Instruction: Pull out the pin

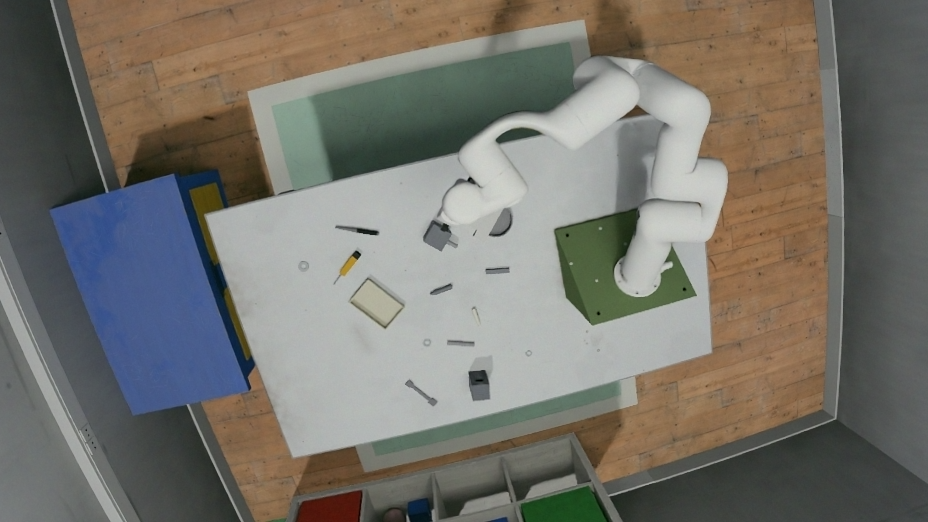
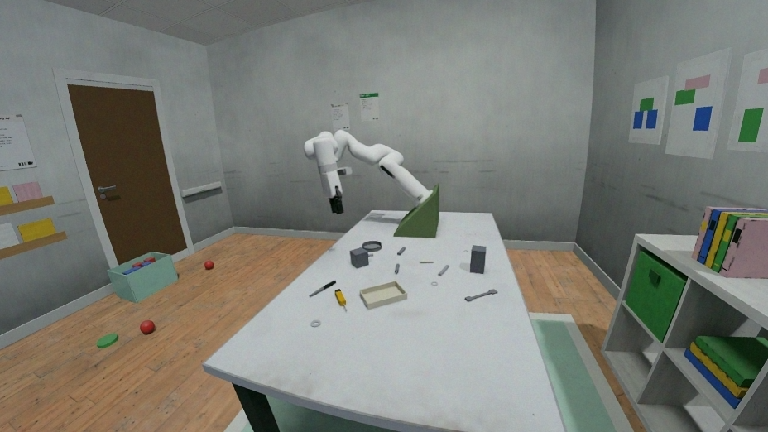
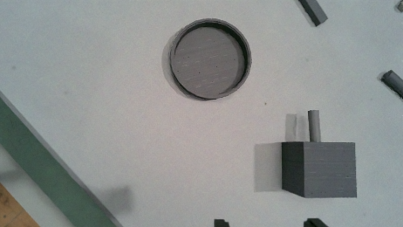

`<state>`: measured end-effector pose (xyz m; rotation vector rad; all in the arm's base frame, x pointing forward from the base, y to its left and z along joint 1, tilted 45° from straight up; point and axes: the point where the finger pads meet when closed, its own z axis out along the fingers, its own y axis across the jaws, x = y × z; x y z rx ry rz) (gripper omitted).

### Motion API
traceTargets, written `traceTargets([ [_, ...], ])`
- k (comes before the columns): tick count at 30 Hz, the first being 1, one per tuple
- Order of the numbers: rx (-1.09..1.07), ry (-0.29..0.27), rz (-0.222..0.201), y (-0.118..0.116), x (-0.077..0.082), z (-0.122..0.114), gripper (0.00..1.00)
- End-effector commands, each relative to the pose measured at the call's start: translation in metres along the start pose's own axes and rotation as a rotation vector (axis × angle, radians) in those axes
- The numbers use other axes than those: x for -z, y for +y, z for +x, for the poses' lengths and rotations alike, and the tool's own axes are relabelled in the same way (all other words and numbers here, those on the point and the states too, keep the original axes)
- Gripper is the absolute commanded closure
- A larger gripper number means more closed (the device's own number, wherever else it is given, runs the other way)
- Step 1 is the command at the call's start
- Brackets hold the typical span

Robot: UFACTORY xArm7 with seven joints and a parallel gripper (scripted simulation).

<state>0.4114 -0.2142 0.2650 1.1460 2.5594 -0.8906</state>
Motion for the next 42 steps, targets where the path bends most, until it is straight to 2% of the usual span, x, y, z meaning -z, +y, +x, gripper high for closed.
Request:
traceTargets([
  [1,-0.001,0.001,-0.001,-0.001,0.002,0.0,0.57],
  [42,0.0,0.084,0.036,-0.025,-0.017,0.001,0.57],
])
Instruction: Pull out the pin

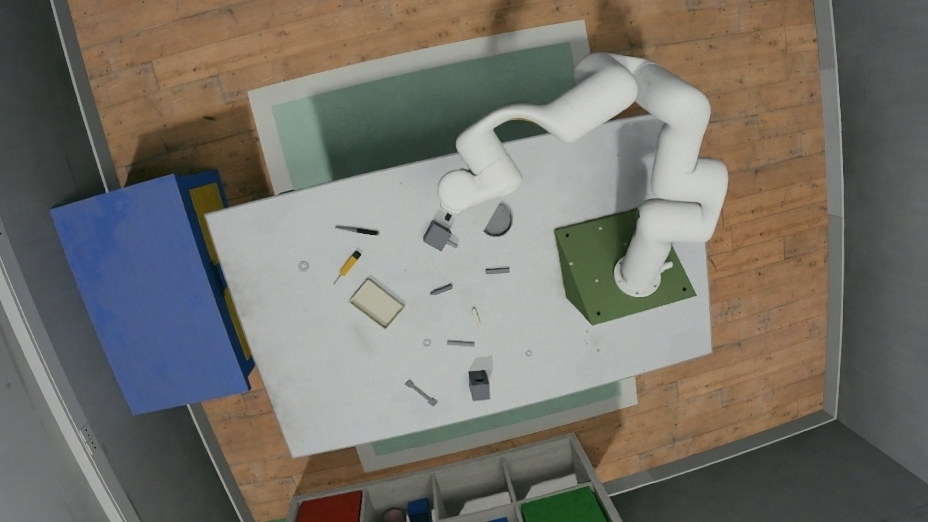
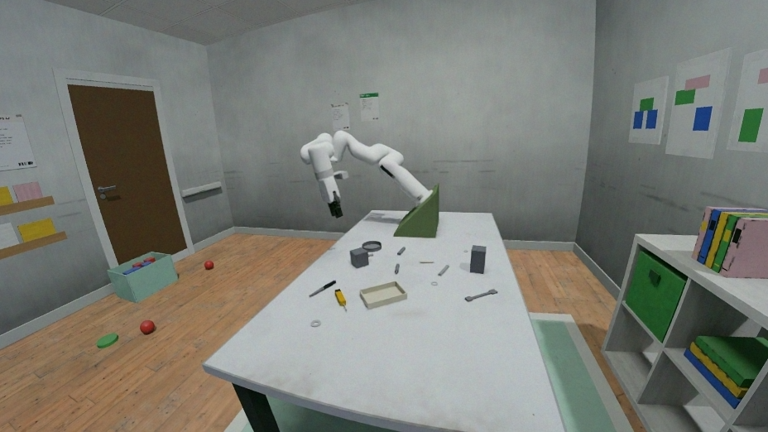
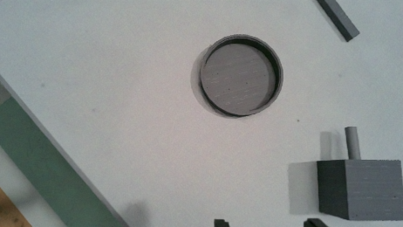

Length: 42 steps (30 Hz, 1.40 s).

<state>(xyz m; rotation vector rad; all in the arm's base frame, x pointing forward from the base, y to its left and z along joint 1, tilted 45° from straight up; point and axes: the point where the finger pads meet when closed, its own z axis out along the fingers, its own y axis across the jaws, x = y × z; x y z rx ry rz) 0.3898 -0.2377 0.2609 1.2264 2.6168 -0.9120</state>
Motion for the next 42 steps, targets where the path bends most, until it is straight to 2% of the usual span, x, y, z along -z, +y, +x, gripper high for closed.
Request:
traceTargets([
  [1,0.007,0.0,-0.001,0.001,0.001,-0.001,0.57],
  [42,0.091,0.015,-0.006,0.009,-0.013,-0.006,0.57],
])
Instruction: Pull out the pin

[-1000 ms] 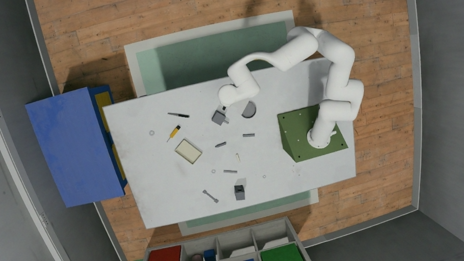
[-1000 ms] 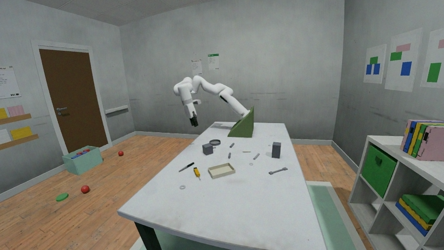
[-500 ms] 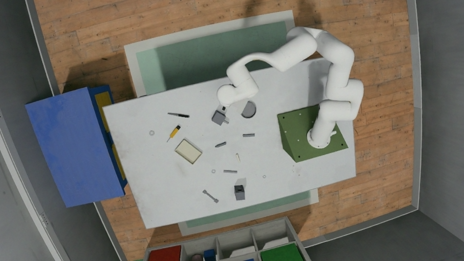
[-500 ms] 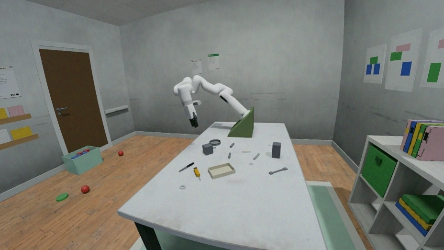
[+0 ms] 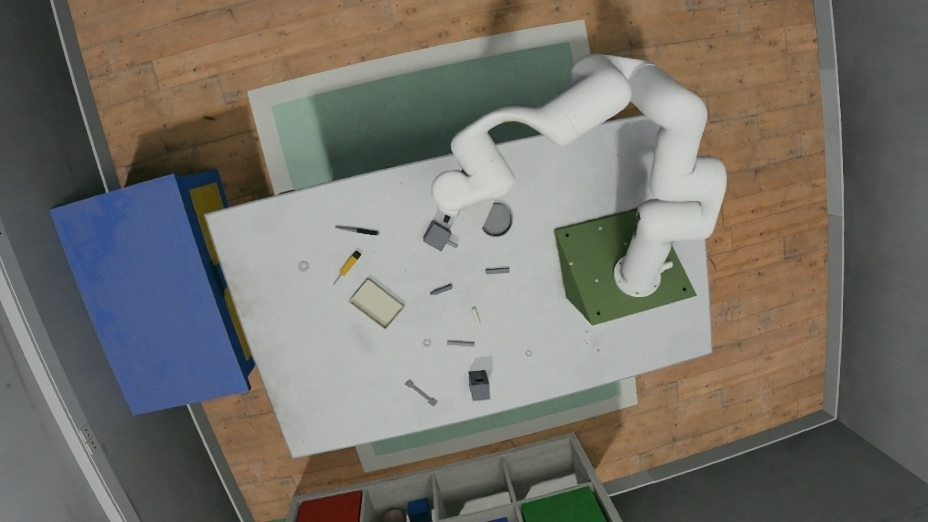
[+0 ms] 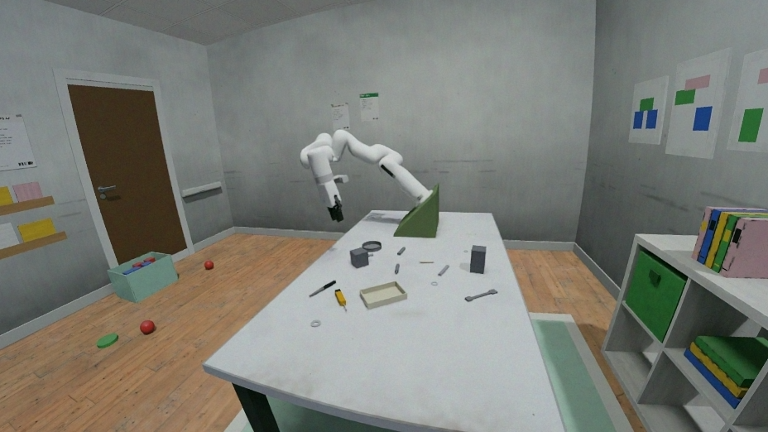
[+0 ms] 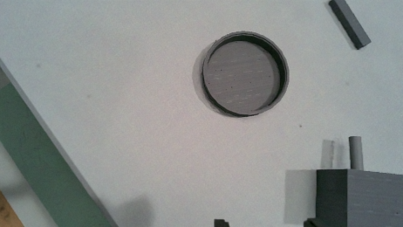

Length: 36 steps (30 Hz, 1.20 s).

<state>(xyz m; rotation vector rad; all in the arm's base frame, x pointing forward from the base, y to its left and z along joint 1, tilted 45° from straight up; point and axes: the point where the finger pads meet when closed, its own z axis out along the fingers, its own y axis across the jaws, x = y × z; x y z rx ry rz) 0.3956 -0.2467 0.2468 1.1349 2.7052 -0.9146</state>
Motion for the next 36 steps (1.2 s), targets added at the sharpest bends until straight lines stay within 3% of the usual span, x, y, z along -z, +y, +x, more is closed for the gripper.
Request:
traceTargets([
  [1,0.007,-0.006,-0.004,0.003,0.002,-0.001,0.57],
  [36,0.105,-0.041,-0.045,0.027,-0.001,-0.01,0.57],
])
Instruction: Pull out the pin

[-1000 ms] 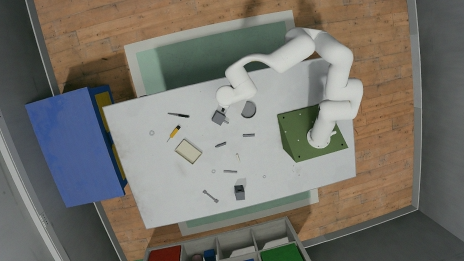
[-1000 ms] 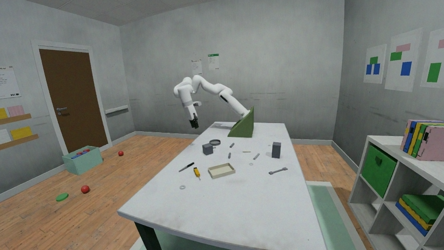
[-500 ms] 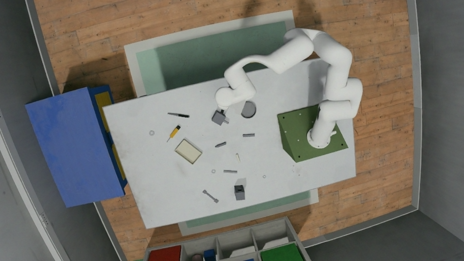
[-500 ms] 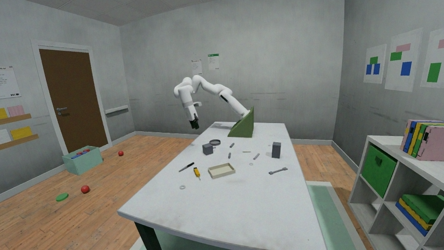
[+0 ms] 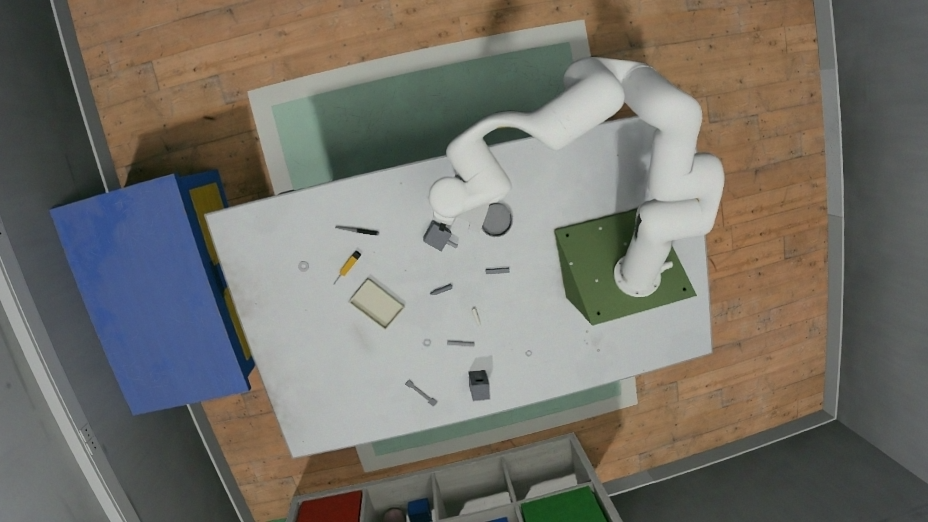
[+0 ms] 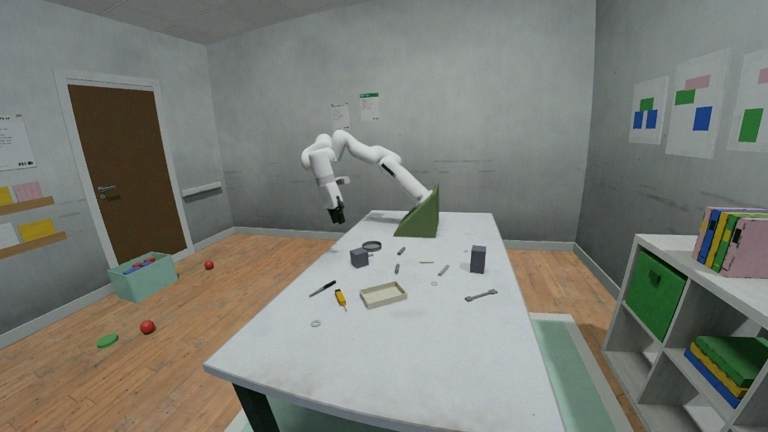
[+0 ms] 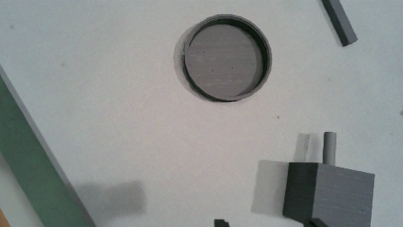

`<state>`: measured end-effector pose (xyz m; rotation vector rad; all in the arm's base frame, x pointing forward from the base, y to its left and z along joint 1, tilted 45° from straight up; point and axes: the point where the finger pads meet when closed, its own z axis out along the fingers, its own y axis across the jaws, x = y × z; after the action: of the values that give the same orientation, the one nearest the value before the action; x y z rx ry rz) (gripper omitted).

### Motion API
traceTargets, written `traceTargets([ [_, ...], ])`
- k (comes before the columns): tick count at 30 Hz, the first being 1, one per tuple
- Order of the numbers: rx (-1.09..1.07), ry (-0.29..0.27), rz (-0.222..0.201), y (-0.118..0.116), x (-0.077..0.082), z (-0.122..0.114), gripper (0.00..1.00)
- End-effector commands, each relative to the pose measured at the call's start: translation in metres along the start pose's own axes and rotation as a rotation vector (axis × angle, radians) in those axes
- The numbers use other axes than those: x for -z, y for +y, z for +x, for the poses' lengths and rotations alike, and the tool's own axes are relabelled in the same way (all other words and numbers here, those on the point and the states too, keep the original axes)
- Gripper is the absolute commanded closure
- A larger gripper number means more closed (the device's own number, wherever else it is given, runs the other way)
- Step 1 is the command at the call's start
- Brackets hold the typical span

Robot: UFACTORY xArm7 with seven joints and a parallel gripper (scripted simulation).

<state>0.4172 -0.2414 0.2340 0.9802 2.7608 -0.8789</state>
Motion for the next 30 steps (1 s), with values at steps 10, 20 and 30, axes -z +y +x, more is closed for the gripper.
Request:
traceTargets([
  [10,0.038,-0.025,-0.024,0.013,0.003,-0.005,0.57],
  [20,0.061,-0.04,-0.04,0.021,0.004,-0.008,0.57],
  [30,0.088,-0.059,-0.061,0.03,0.006,-0.011,0.57],
])
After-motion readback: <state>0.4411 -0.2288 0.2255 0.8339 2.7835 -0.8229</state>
